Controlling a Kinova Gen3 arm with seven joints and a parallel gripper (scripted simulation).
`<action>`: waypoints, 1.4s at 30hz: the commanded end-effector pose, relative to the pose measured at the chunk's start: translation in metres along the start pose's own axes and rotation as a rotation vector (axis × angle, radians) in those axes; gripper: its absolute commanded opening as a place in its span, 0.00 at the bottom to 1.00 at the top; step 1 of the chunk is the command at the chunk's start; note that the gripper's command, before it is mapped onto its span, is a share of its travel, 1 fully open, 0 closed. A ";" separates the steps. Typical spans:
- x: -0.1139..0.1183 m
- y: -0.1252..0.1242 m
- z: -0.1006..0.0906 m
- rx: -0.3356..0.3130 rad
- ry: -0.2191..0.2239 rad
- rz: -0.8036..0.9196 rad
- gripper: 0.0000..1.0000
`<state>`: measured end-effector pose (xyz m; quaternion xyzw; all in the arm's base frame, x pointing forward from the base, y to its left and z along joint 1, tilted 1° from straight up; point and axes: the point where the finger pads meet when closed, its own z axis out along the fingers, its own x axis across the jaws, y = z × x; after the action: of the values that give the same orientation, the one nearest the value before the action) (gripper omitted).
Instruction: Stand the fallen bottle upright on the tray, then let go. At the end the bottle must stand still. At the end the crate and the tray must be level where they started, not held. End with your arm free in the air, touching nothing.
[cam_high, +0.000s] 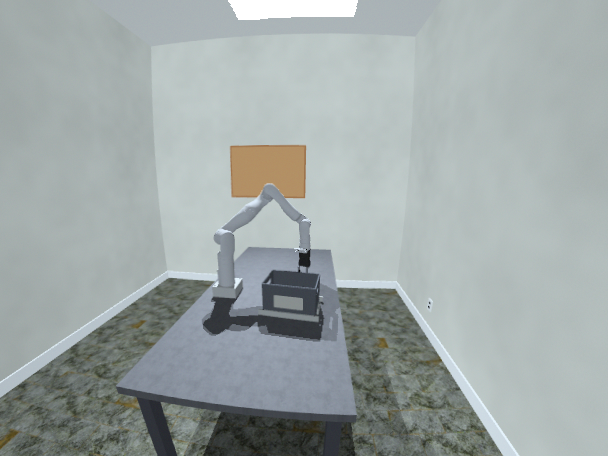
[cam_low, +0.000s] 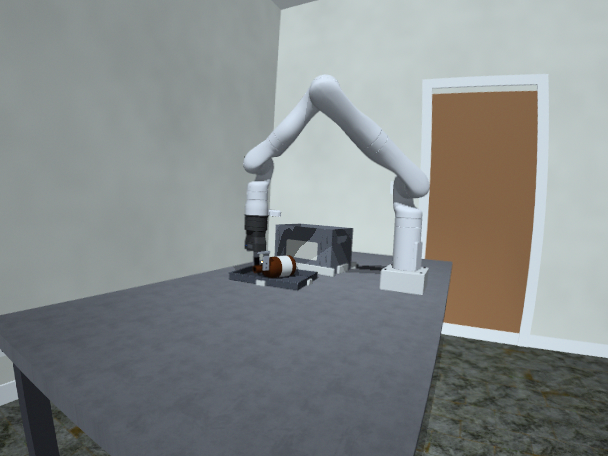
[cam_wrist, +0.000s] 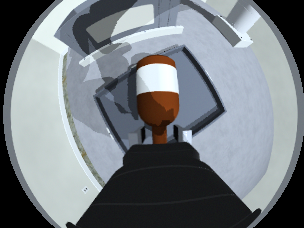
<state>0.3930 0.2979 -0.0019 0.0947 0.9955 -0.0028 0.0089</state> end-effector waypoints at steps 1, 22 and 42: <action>0.000 -0.001 0.003 0.002 0.000 0.002 1.00; 0.000 -0.001 0.011 0.002 0.000 0.002 1.00; 0.000 -0.001 0.011 0.002 0.000 0.002 1.00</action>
<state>0.3929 0.2961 -0.0141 0.0955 0.9954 -0.0048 0.0080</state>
